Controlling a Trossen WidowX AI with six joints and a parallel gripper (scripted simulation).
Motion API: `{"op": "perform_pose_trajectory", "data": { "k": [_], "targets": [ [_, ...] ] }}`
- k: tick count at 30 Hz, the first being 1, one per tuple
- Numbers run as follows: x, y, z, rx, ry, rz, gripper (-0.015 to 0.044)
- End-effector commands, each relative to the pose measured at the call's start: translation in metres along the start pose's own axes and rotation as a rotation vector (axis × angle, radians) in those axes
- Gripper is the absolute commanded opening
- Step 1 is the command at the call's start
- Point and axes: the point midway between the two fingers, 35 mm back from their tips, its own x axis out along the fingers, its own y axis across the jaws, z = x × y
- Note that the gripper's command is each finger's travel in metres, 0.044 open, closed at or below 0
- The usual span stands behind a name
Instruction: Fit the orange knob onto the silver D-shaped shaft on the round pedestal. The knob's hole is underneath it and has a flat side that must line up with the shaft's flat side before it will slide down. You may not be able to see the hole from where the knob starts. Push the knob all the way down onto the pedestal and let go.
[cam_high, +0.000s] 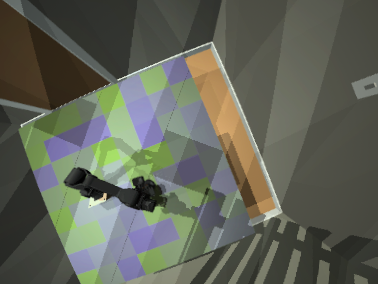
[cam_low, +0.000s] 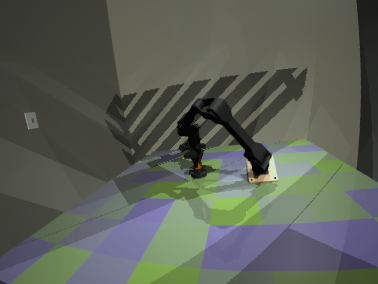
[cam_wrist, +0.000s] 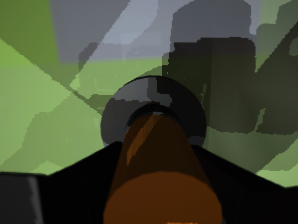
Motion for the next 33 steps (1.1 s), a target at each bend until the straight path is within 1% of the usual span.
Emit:
{"op": "perform_pose_trajectory", "data": {
  "k": [1, 14, 22, 24, 29, 30, 33],
  "targets": [
    [0.000, 0.000, 0.000, -0.003, 0.000, 0.000, 0.0105],
    [0.000, 0.000, 0.000, -0.003, 0.000, 0.000, 0.0440],
    [-0.002, 0.000, 0.000, -0.003, 0.000, 0.000, 0.0440],
    [-0.020, -0.001, 0.003, -0.002, -0.001, -0.002, 0.0440],
    [-0.087, -0.001, 0.002, 0.001, 0.000, -0.004, 0.0440],
    [-0.094, -0.001, 0.001, 0.002, 0.001, -0.003, 0.0440],
    [-0.096, -0.001, 0.004, 0.001, 0.000, -0.003, 0.0440]
  ]
}}
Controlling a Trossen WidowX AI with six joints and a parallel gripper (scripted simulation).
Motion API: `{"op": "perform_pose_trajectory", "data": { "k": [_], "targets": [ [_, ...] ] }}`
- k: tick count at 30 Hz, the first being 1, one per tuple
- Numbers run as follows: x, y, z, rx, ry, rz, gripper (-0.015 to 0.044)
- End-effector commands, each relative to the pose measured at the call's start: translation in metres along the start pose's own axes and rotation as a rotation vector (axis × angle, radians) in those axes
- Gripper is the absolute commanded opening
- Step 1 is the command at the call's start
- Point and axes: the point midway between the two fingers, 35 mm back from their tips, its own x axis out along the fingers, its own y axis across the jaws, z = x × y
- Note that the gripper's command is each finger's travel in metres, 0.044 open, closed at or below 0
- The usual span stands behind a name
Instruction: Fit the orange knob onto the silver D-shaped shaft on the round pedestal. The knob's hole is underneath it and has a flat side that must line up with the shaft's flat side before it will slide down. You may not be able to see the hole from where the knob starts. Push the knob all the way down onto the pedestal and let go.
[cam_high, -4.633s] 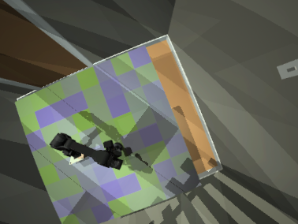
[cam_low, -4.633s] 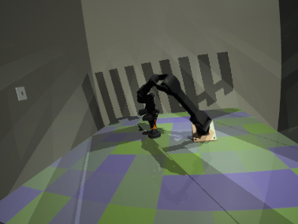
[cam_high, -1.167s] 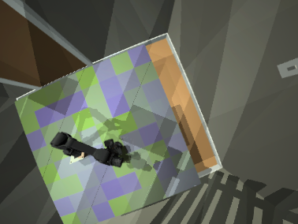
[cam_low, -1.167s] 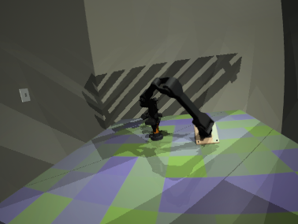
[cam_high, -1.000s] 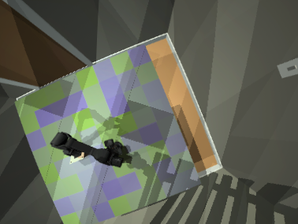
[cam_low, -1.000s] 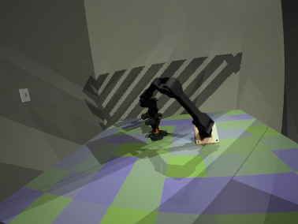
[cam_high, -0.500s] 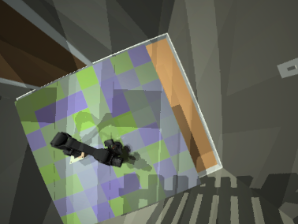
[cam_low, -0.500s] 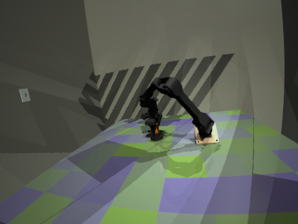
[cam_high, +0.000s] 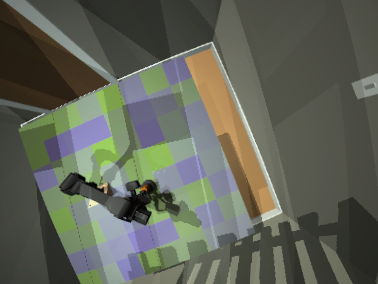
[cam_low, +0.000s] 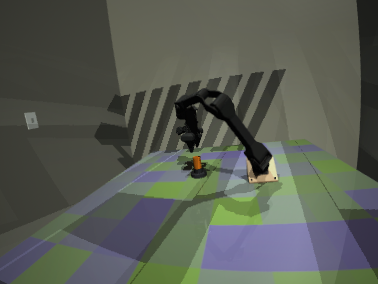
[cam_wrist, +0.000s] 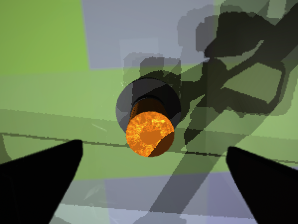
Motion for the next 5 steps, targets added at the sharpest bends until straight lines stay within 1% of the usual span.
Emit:
{"op": "perform_pose_trajectory", "data": {
  "k": [1, 5],
  "targets": [
    [-0.0099, 0.0017, 0.0002, -0.003, 0.020, 0.004, 0.0440],
    [-0.0099, 0.0017, 0.0002, -0.003, 0.020, 0.004, 0.0440]
  ]
}}
